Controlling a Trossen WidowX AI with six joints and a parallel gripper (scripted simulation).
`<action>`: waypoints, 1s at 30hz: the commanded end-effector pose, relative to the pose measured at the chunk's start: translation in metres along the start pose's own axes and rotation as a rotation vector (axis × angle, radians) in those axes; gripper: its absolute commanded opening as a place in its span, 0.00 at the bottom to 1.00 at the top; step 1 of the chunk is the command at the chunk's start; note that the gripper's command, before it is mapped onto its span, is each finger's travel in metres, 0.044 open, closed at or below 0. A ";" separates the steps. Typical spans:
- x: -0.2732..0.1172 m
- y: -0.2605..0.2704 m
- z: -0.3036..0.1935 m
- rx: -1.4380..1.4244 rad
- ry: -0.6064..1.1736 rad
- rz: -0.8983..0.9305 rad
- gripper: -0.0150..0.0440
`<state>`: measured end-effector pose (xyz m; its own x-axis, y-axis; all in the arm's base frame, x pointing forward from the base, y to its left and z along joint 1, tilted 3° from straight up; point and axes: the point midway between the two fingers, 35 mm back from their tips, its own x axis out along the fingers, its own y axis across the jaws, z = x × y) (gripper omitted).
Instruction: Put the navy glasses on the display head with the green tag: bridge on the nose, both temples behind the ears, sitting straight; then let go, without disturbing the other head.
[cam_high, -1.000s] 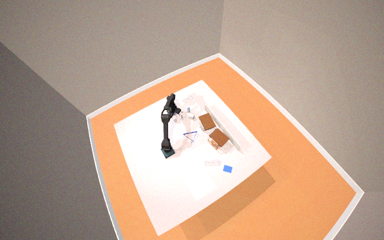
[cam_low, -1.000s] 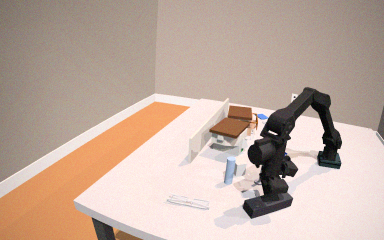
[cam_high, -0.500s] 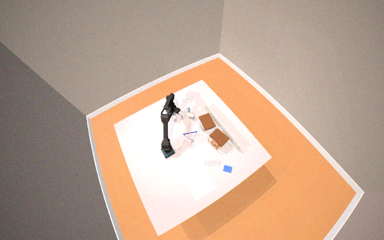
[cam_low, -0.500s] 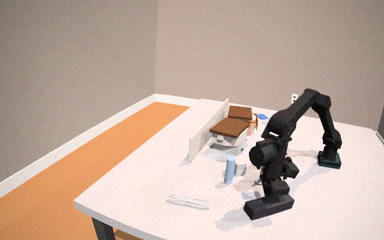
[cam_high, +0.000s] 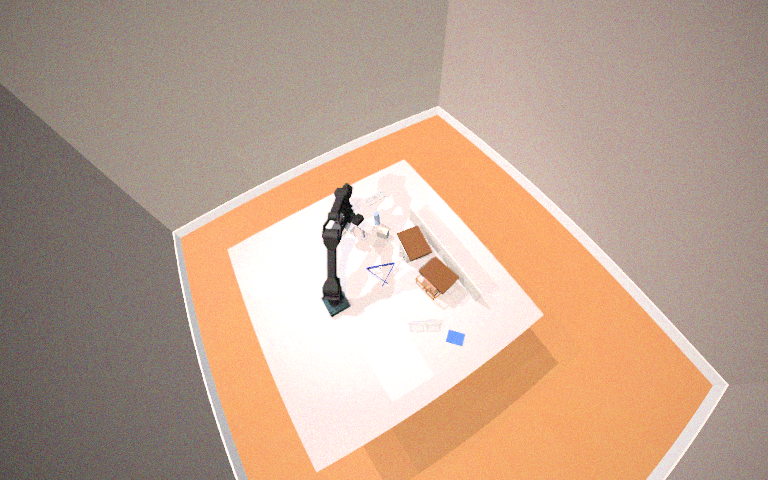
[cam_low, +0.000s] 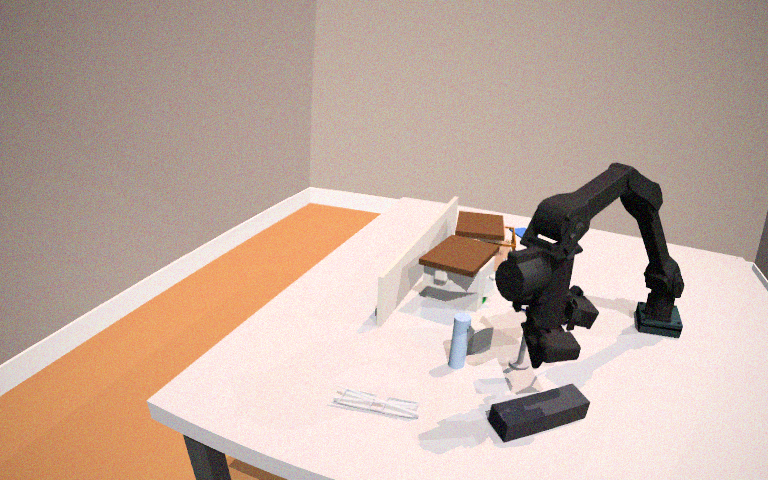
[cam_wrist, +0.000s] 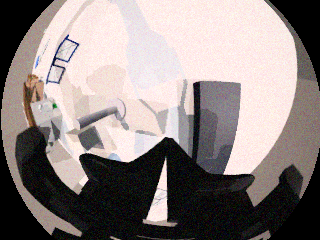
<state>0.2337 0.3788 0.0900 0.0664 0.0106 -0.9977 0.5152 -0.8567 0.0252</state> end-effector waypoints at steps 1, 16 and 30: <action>-0.020 0.015 -0.002 0.007 0.013 -0.008 0.25; -0.015 0.012 -0.004 0.016 0.018 -0.008 0.59; -0.027 0.048 -0.018 0.250 0.069 -0.069 0.59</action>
<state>0.2592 0.3576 0.1133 0.0921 0.0723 -0.9931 0.3810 -0.9240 -0.0319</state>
